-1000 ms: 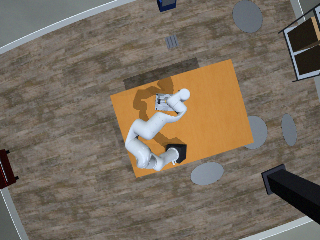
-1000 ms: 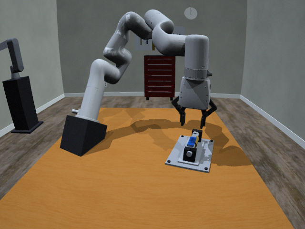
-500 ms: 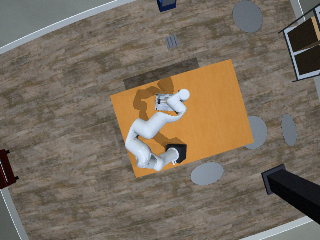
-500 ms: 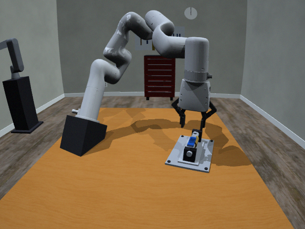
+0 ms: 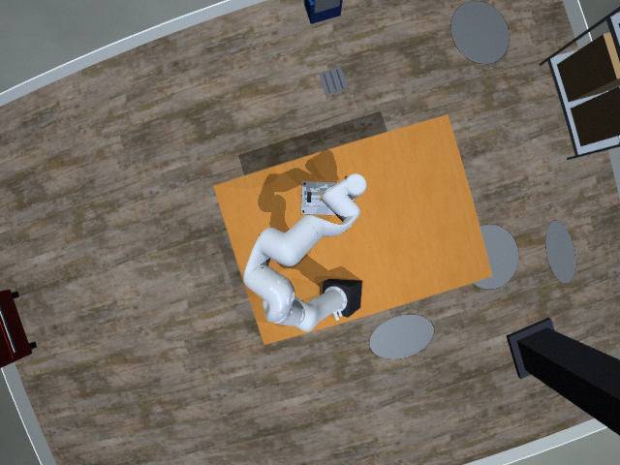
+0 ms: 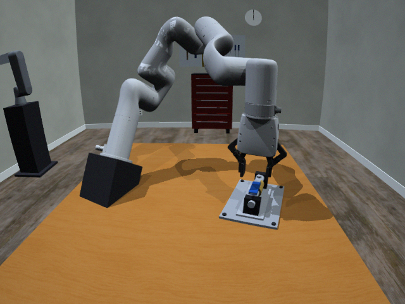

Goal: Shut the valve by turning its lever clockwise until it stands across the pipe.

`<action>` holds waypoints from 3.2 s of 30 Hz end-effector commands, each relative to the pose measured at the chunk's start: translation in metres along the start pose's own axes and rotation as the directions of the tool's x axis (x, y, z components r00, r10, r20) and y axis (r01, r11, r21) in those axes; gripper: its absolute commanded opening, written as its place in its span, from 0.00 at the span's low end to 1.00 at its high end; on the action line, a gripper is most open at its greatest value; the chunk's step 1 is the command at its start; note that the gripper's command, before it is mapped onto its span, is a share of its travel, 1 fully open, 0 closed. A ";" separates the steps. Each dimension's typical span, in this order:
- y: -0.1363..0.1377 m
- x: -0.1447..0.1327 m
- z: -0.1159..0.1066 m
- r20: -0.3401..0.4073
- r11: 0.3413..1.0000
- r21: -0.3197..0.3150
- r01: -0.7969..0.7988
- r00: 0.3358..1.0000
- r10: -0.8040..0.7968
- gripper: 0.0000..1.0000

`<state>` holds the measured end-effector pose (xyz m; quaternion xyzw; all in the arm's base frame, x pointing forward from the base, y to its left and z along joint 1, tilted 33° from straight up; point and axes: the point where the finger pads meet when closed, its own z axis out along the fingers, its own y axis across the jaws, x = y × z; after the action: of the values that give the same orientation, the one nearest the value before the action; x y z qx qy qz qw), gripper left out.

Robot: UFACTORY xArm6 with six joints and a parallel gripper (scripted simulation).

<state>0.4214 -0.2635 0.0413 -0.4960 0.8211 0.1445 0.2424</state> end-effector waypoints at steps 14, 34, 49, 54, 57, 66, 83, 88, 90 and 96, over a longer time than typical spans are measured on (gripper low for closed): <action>-0.002 0.000 0.022 -0.001 1.000 0.004 0.001 1.000 -0.001 0.68; -0.002 0.000 0.028 -0.001 1.000 0.004 0.001 1.000 -0.001 0.68; -0.003 0.000 0.028 -0.001 1.000 0.004 0.001 1.000 -0.001 0.68; -0.003 0.000 0.028 -0.001 1.000 0.004 0.001 1.000 -0.001 0.68; -0.004 0.000 0.028 -0.001 1.000 0.004 0.001 1.000 -0.001 0.68; -0.004 0.000 0.028 -0.001 1.000 0.004 0.001 1.000 -0.001 0.68; -0.004 0.000 0.029 -0.001 1.000 0.004 0.001 1.000 -0.001 0.68; -0.004 0.000 0.030 -0.001 1.000 0.004 0.001 1.000 -0.001 0.68; -0.004 0.000 0.031 -0.001 1.000 0.004 0.001 1.000 -0.001 0.68; -0.004 0.000 0.034 -0.001 1.000 0.004 0.001 1.000 -0.001 0.68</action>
<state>0.4319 -0.2485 0.0132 -0.4959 0.8213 0.1445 0.2424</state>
